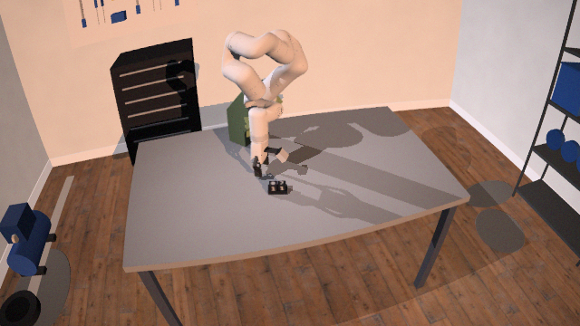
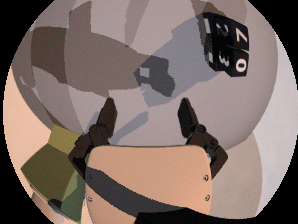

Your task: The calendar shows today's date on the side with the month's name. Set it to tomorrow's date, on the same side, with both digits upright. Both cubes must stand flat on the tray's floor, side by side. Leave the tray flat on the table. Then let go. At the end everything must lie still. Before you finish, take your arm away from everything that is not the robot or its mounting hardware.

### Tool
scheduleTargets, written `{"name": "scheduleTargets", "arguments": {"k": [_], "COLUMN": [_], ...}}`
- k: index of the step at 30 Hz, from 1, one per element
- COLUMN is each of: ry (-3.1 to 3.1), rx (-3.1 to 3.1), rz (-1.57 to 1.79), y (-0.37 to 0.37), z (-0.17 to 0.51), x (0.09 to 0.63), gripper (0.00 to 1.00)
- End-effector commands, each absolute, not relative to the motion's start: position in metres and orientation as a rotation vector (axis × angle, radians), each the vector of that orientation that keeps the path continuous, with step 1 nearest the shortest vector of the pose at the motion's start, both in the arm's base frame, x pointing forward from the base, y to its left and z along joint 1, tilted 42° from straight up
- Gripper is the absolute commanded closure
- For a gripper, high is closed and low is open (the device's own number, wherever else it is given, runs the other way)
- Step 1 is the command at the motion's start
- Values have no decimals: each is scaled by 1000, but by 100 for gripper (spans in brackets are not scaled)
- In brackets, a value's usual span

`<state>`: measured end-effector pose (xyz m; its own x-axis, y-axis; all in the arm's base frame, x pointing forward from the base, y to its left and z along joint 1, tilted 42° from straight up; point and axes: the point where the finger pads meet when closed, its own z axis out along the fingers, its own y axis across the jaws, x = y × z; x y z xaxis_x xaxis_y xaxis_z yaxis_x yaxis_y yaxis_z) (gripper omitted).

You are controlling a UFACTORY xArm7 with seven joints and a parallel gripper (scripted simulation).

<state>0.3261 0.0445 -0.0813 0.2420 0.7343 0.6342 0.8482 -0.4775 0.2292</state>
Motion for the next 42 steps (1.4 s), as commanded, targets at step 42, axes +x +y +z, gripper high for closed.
{"name": "scheduleTargets", "arguments": {"k": [42], "ry": [-1509], "rx": [-2345], "rz": [-1054], "y": [30], "z": [-60], "x": [312], "gripper": [0]}}
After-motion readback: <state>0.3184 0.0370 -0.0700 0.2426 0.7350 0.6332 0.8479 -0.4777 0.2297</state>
